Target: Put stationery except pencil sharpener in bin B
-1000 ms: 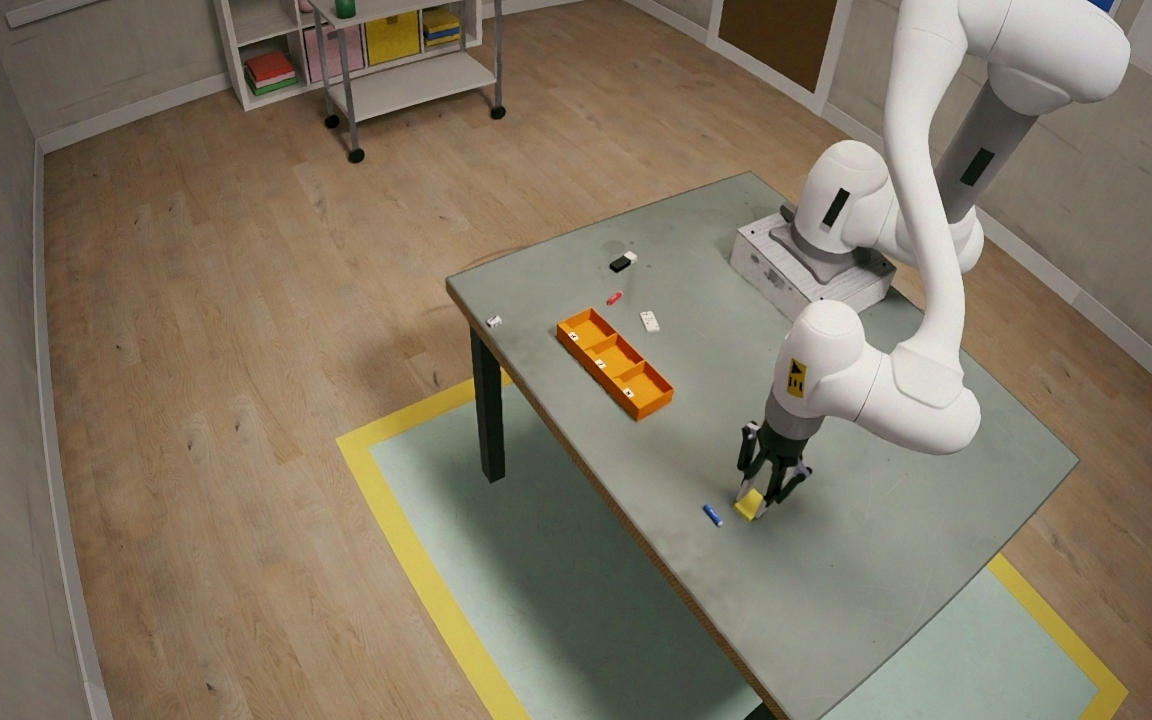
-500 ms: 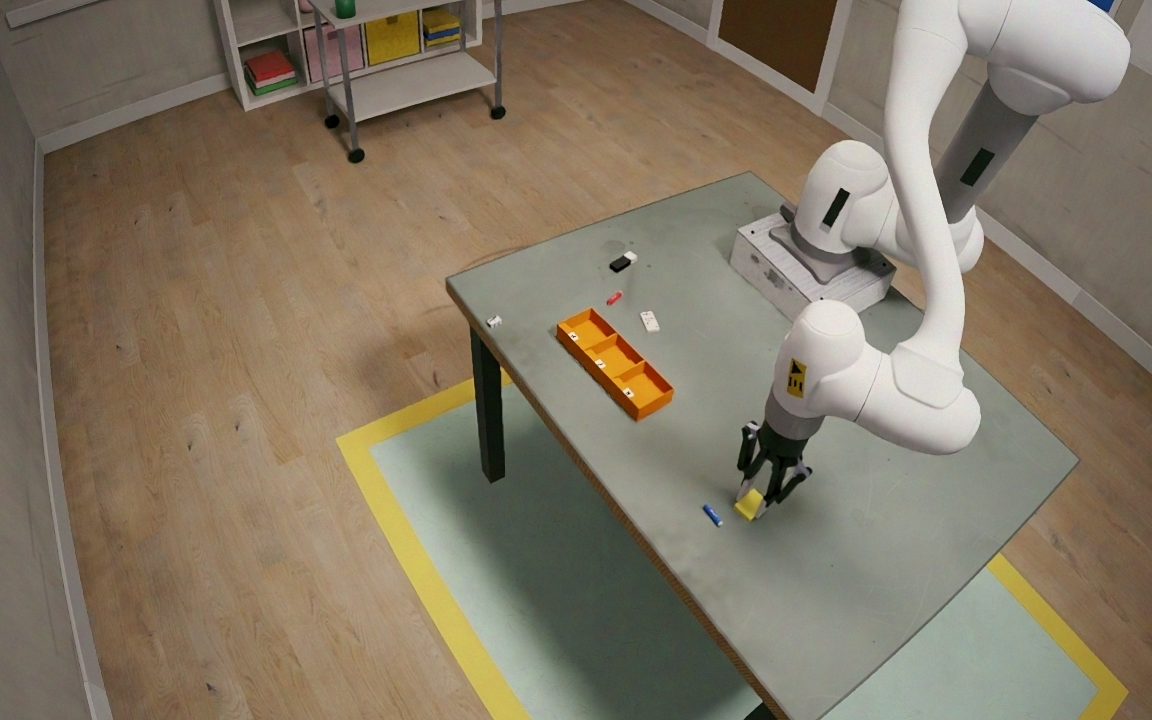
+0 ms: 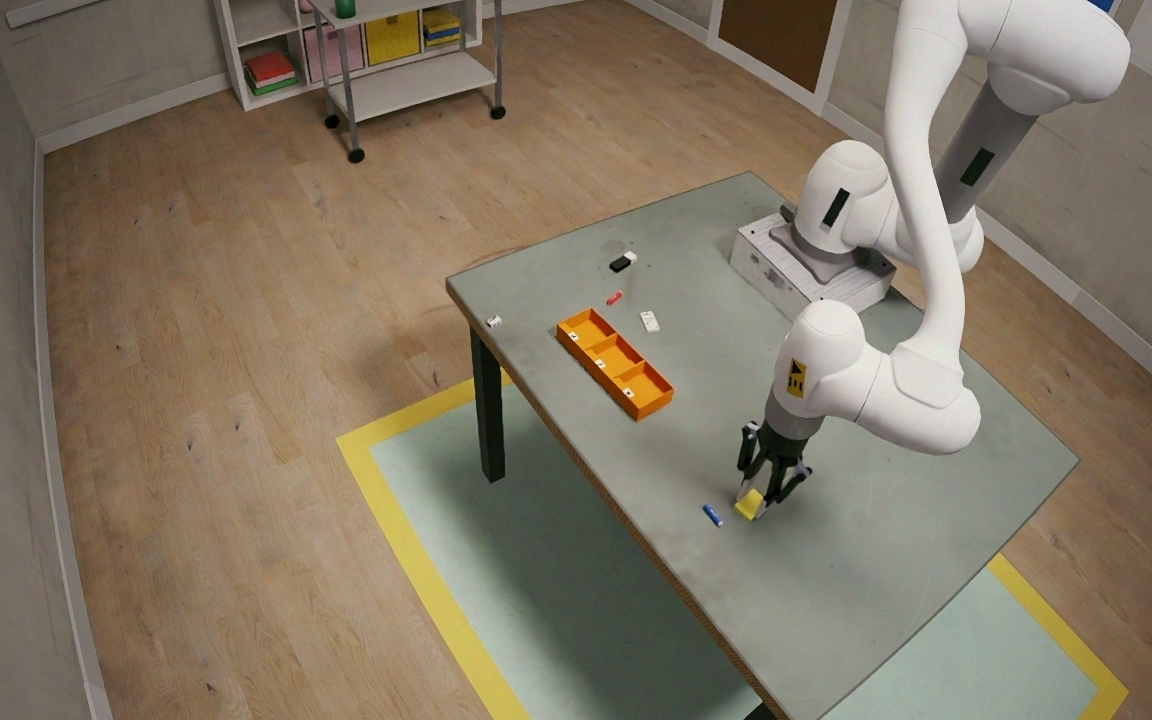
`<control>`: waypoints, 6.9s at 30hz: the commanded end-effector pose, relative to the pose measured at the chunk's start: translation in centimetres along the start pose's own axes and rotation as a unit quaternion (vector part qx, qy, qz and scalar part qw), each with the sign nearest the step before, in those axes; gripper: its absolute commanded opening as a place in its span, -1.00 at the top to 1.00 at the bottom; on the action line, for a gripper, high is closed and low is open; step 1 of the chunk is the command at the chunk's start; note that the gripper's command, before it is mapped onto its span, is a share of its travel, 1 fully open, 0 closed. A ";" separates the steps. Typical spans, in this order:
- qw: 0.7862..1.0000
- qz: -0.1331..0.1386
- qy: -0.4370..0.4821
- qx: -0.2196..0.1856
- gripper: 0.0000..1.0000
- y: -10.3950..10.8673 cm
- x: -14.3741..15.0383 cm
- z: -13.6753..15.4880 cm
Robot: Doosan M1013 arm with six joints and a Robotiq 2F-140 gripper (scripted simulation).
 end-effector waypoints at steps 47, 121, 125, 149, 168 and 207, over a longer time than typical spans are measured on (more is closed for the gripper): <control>1.000 0.000 0.001 0.000 0.42 5.6 -0.2 0.2; 1.000 0.000 0.001 0.000 0.42 6.0 5.1 0.4; 1.000 0.000 0.001 0.000 0.42 6.0 6.3 0.4; 1.000 0.000 0.001 0.000 0.42 6.0 19.5 0.8; 0.999 0.000 -0.043 0.000 0.42 6.0 29.0 1.0; 0.999 0.000 -0.043 0.000 0.42 5.0 29.5 0.8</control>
Point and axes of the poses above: the point where the finger pads meet when closed, its own y axis back along the fingers, its own x axis across the jaws, z = x × y, the point moved 9 cm from there along y, back along the fingers, and after that the axes turned 3 degrees about -y, right-handed, at the moved point
